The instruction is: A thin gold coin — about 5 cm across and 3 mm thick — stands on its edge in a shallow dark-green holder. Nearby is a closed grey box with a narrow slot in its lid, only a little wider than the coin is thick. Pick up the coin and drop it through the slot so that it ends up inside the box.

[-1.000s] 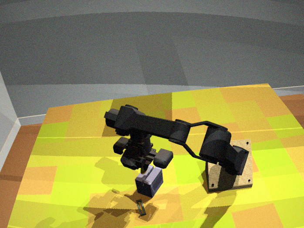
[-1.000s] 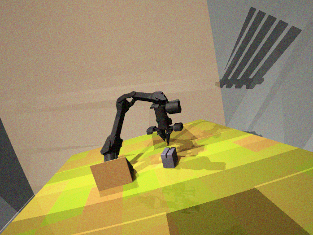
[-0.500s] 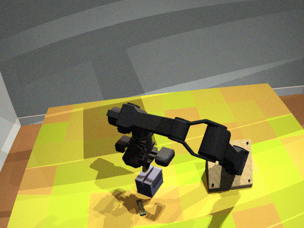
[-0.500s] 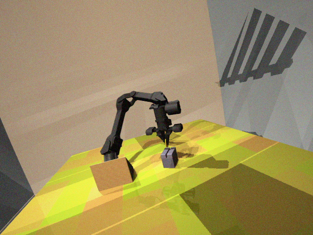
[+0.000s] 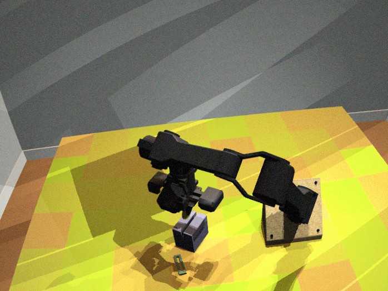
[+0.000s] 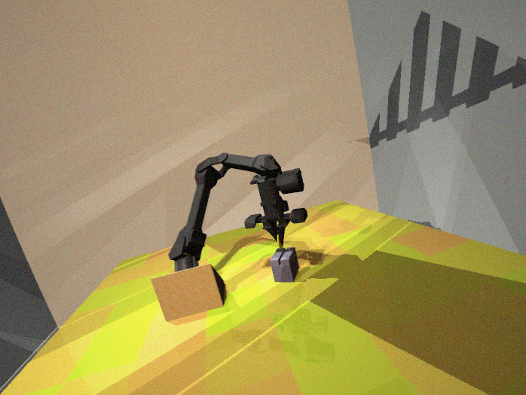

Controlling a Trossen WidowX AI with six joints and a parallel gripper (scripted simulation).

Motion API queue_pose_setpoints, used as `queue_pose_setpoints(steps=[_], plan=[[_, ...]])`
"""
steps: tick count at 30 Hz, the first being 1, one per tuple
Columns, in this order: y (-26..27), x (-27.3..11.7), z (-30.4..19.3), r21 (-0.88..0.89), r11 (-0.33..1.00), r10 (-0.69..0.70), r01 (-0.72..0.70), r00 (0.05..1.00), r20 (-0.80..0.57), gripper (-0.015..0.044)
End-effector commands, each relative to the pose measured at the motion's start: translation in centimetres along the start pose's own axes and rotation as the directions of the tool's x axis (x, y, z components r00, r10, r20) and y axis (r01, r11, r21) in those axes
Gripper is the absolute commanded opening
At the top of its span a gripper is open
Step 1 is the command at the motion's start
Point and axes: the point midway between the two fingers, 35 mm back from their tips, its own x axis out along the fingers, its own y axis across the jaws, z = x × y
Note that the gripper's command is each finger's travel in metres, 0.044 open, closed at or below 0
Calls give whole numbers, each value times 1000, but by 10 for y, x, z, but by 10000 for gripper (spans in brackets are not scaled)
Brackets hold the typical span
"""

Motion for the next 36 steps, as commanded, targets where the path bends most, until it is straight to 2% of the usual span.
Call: queue_pose_setpoints(steps=[1, 36], plan=[[1, 2, -3, 4, 1000, 4, -3, 1000, -3, 0], [4, 12, 0, 4, 1000, 3, -3, 1000, 2, 0]])
